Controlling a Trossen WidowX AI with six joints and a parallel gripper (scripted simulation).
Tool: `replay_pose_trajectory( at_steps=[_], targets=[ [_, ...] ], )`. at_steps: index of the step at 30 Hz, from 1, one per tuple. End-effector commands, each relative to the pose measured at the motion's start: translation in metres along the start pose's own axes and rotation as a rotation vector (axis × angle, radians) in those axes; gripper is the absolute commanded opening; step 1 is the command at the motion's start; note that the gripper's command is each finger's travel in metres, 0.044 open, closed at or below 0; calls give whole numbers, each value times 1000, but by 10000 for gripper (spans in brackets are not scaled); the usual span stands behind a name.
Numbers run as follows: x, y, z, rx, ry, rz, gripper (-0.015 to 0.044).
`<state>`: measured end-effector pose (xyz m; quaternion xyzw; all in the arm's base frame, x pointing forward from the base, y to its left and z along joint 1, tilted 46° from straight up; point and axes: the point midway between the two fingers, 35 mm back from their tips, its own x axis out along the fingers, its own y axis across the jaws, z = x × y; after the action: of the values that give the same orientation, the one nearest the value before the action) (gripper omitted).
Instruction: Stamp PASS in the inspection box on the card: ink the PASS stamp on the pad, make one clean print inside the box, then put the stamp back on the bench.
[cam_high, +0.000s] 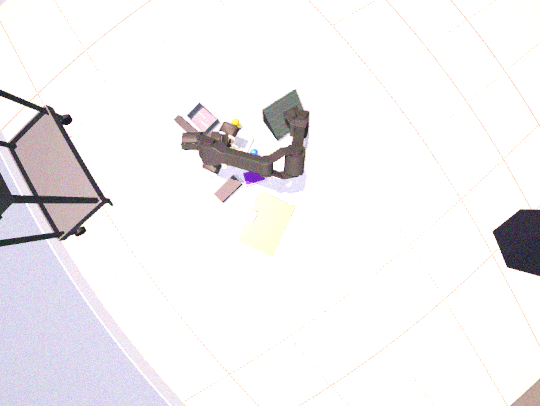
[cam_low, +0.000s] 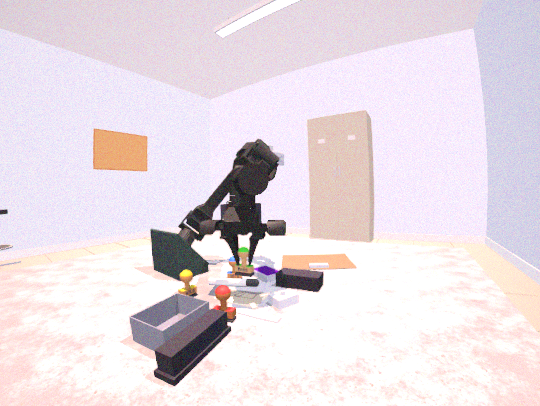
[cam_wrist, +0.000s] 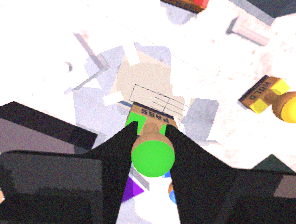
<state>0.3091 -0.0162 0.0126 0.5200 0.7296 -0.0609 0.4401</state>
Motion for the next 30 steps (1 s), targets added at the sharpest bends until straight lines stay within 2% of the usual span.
replay_pose_trajectory(
  at_steps=[1,10,20,30],
  targets=[
    [-8,0,0,-6,-4,-3,0],
    [-18,4,-3,-6,-5,-4,0],
    [-22,72,-46,-6,-17,-7,0],
    [-22,131,-112,-12,-3,0,0]
  ],
)
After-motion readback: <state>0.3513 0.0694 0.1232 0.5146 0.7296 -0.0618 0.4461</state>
